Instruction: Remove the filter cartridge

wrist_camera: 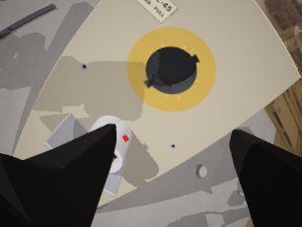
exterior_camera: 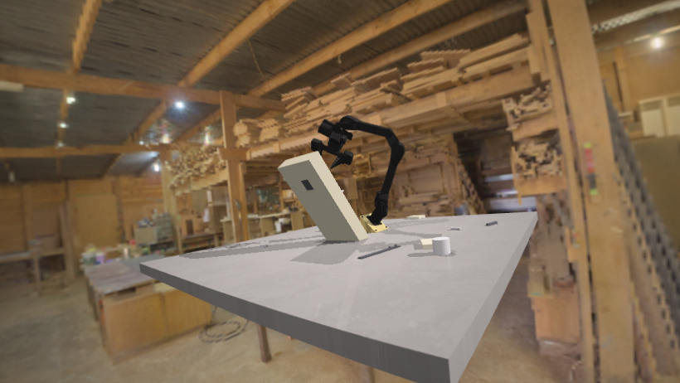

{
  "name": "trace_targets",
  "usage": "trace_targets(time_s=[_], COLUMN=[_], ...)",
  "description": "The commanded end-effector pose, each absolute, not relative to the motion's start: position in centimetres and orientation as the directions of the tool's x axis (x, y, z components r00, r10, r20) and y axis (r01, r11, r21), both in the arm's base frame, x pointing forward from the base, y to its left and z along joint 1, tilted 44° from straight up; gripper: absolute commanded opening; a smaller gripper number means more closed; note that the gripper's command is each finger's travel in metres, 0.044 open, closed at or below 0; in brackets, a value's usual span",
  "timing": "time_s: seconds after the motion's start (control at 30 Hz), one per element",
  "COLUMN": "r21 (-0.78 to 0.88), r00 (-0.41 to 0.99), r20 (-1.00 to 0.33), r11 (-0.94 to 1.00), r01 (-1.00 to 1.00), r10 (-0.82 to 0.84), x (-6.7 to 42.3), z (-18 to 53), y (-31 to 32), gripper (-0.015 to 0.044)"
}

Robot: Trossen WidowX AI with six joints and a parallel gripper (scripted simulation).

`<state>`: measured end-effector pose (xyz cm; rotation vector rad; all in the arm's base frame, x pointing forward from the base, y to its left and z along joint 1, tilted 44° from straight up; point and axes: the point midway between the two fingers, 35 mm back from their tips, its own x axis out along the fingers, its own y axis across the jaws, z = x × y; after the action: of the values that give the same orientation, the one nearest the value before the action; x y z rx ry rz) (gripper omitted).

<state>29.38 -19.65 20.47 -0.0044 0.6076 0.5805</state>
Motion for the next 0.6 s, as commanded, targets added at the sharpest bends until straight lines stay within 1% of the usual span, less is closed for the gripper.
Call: trace_targets(time_s=[0.0, 0.07, 0.1, 0.57], r21=[0.599, 0.682, 0.69, 0.689], r00=[0.515, 0.465, 0.458, 0.458], r20=[-0.614, -0.629, -0.631, -0.632], r11=[0.778, 0.73, 0.723, 0.724], r01=[-0.19, -0.055, -0.037, -0.036], r10=[0.598, 0.623, 0.626, 0.625], x=[27.4, 26.6, 26.5, 27.1], z=[16.9, 16.0, 15.9, 15.2], y=[-16.2, -15.2, -15.1, -14.4], gripper=[0.0305, 0.0305, 0.0305, 0.0305])
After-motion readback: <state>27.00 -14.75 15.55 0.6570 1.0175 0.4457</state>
